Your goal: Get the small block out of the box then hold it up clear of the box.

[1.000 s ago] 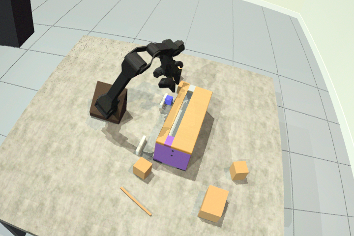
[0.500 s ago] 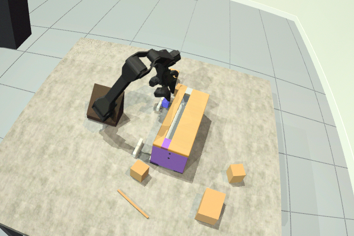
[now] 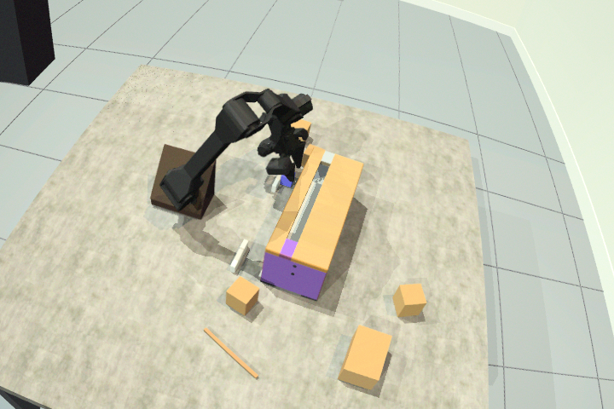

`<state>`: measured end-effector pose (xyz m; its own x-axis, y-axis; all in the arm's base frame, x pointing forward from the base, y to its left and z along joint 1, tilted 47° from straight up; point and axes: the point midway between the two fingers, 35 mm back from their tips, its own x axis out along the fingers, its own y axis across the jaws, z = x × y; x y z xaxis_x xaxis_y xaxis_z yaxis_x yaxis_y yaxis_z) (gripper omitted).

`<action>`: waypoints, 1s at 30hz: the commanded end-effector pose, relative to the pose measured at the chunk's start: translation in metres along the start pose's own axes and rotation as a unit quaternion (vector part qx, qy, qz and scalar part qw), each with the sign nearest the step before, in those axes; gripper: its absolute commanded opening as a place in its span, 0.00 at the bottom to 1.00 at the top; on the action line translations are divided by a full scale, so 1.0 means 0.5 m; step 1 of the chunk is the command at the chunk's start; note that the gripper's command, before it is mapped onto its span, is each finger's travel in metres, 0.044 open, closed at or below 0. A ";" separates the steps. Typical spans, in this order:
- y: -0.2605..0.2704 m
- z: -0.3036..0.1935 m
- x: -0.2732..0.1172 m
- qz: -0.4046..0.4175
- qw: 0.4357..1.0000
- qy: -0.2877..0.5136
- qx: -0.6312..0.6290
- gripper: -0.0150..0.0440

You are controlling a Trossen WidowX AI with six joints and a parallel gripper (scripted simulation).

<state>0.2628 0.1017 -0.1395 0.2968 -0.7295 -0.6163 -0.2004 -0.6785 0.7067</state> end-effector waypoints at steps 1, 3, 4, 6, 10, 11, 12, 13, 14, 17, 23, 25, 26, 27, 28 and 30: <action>0.005 0.011 0.016 0.005 1.000 -0.001 -0.005 0.74; 0.006 0.014 0.022 0.005 1.000 -0.001 -0.005 0.74; 0.006 0.016 0.024 0.005 1.000 -0.001 -0.005 0.74; 0.007 0.019 0.030 0.005 1.000 -0.001 -0.005 0.74; 0.009 0.025 0.040 0.006 1.000 -0.001 -0.005 0.74; 0.009 0.026 0.042 0.006 1.000 -0.001 -0.005 0.74; 0.009 0.027 0.044 0.006 1.000 -0.001 -0.005 0.74; 0.009 0.027 0.044 0.006 1.000 -0.001 -0.005 0.74; 0.009 0.027 0.044 0.006 1.000 -0.001 -0.005 0.69; 0.009 0.027 0.044 0.006 1.000 -0.001 -0.005 0.56; 0.009 0.027 0.044 0.006 1.000 -0.001 -0.005 0.36; 0.008 0.023 0.036 0.005 1.000 -0.001 -0.005 0.27; 0.007 0.018 0.026 0.005 1.000 -0.001 -0.005 0.25; 0.005 0.011 0.014 0.005 1.000 -0.001 -0.005 0.25; 0.004 0.005 0.001 0.004 1.000 -0.001 -0.004 0.25; 0.003 -0.006 -0.025 0.004 1.000 -0.001 -0.004 0.25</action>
<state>0.2585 0.0930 -0.1421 0.2869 -0.7445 -0.6029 -0.1919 -0.6612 0.7252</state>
